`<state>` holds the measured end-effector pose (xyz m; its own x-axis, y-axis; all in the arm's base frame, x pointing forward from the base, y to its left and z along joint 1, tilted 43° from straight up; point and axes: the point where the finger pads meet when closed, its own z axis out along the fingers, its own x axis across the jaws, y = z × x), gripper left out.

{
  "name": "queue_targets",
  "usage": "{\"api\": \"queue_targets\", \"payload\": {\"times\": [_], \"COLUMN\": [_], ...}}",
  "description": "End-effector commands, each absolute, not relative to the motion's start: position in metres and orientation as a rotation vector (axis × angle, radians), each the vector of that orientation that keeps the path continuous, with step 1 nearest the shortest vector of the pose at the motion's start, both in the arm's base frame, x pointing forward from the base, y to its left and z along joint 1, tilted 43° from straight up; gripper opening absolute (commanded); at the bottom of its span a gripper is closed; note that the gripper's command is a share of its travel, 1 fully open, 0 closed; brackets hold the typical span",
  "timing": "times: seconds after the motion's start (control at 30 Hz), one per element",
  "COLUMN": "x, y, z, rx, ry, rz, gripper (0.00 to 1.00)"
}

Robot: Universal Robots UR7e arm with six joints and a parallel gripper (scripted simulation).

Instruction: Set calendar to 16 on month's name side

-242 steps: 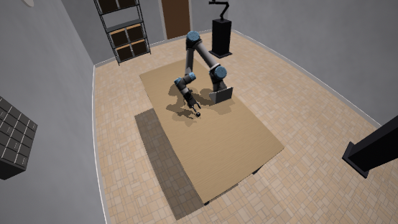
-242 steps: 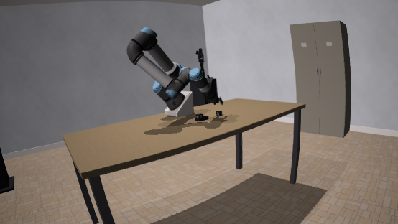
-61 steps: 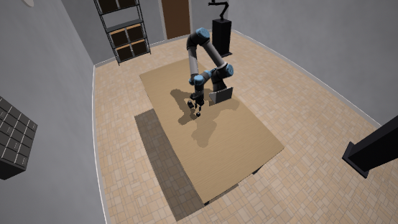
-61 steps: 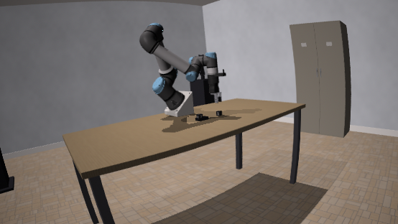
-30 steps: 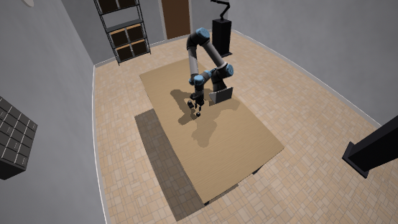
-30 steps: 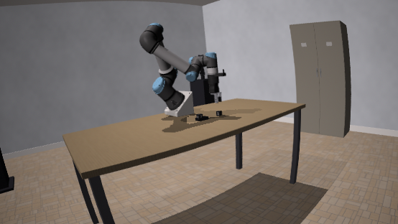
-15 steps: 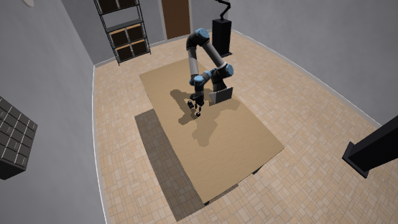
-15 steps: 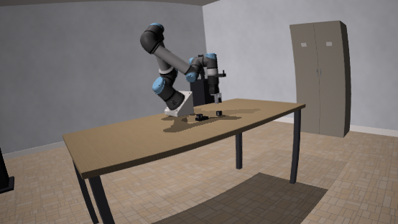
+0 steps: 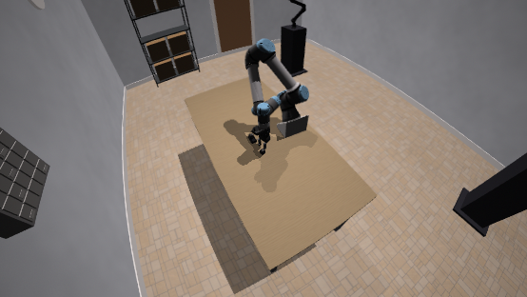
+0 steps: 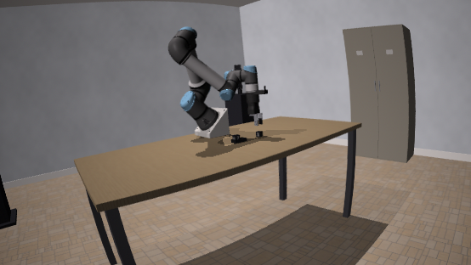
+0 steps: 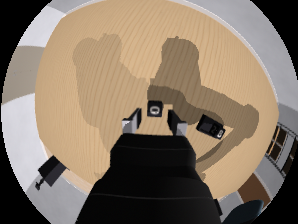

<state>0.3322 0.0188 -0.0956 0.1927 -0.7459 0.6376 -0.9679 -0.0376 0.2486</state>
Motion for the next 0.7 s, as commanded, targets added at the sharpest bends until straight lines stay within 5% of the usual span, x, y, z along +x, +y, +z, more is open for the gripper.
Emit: {"api": "queue_targets", "payload": {"times": [0.0,0.67], "x": [0.331,0.328], "y": [0.013,0.001], "z": [-0.102,-0.115], "rx": [1.834,1.834], "ry": [-1.604,-1.604], "rz": [0.446,0.446], "gripper": [0.87,0.87]}}
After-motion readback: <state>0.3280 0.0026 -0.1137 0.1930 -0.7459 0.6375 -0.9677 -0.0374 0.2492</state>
